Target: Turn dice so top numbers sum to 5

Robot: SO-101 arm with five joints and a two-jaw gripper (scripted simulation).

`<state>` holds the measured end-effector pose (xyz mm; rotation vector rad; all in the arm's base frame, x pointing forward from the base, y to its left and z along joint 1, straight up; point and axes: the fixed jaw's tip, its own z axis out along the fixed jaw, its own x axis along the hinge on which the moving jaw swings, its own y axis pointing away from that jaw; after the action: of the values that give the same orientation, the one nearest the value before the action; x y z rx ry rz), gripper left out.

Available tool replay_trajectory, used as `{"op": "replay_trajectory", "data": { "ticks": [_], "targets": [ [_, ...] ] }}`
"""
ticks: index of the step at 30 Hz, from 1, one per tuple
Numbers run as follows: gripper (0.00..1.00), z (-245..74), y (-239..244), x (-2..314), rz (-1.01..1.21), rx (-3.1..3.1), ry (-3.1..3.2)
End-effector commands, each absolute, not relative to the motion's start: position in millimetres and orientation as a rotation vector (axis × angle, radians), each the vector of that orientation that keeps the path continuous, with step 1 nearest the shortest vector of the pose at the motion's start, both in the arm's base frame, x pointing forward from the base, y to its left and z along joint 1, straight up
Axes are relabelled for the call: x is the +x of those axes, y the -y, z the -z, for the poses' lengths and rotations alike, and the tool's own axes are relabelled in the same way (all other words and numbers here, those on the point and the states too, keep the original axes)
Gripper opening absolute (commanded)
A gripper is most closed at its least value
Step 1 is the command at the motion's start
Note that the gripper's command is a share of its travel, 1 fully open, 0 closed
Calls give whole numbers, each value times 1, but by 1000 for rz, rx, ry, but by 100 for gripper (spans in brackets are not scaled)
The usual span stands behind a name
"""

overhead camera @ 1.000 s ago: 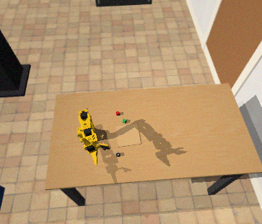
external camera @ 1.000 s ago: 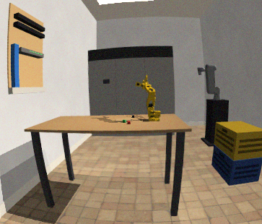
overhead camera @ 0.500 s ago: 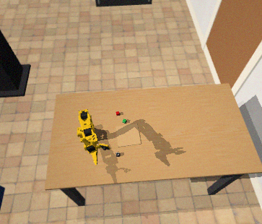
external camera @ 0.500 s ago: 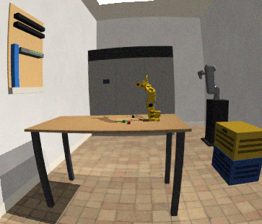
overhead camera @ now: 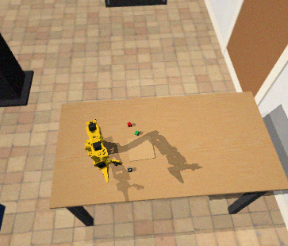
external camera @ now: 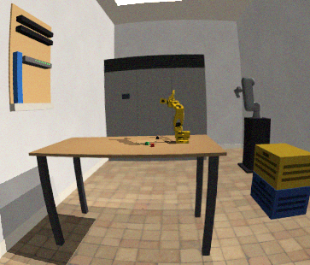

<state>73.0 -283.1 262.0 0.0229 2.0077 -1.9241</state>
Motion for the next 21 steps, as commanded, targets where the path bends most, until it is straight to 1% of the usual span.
{"op": "replay_trajectory", "data": {
  "ticks": [1, 5, 11, 19, 21],
  "targets": [
    [94, -256, 278, 83, 1835, 59, -1997],
    [91, -247, 275, 89, 1762, 85, -2013],
    [81, -211, 262, 111, 1480, 195, -2075],
    [64, -152, 228, 140, 1029, 400, -2185],
    [64, -152, 228, 140, 1029, 400, -2185]
  ]
}}
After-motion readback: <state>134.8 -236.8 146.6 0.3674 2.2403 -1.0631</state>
